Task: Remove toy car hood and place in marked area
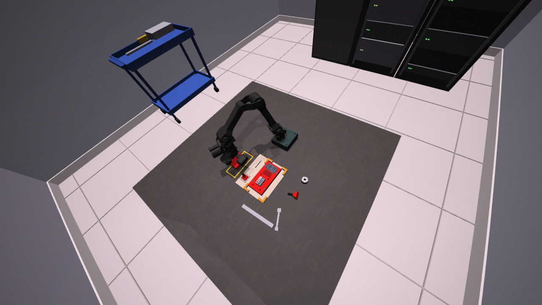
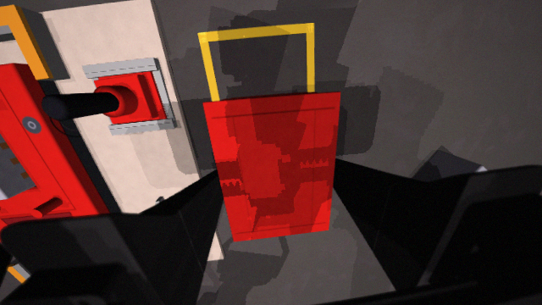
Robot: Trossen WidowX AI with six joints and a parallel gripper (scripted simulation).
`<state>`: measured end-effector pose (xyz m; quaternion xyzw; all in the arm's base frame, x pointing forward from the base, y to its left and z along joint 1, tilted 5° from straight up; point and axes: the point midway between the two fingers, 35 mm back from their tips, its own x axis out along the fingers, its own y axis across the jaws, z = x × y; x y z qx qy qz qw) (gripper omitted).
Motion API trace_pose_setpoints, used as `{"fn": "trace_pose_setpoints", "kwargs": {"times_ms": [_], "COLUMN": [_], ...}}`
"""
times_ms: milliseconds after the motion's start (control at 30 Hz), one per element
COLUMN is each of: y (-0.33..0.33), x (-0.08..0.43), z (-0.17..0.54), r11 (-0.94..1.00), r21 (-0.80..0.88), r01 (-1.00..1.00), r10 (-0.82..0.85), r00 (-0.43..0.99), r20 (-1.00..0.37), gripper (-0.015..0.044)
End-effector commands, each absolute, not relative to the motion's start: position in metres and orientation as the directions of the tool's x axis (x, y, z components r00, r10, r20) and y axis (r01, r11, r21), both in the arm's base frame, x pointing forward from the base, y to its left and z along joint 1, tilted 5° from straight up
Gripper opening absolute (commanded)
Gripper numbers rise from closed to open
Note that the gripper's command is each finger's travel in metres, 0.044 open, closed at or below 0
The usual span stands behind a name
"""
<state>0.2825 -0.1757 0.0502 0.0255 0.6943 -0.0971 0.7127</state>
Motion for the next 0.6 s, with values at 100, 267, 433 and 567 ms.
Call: {"fn": "trace_pose_setpoints", "kwargs": {"times_ms": [100,267,433,567], "y": [-0.1756,-0.1757,-0.1758,-0.1758], "x": [0.2823,0.2820,0.2817,0.2816], "z": [0.0453,0.0420,0.0387,0.0377], "r11": [0.981,0.981,0.981,0.981], "r21": [-0.095,-0.095,-0.095,-0.095], "r01": [0.171,0.171,0.171,0.171], "r10": [-0.099,-0.099,-0.099,-0.099], "r00": [0.018,0.018,0.018,0.018], "r20": [-0.995,-0.995,-0.995,-0.995], "gripper": [0.0000,0.0000,0.0000,0.0000]}}
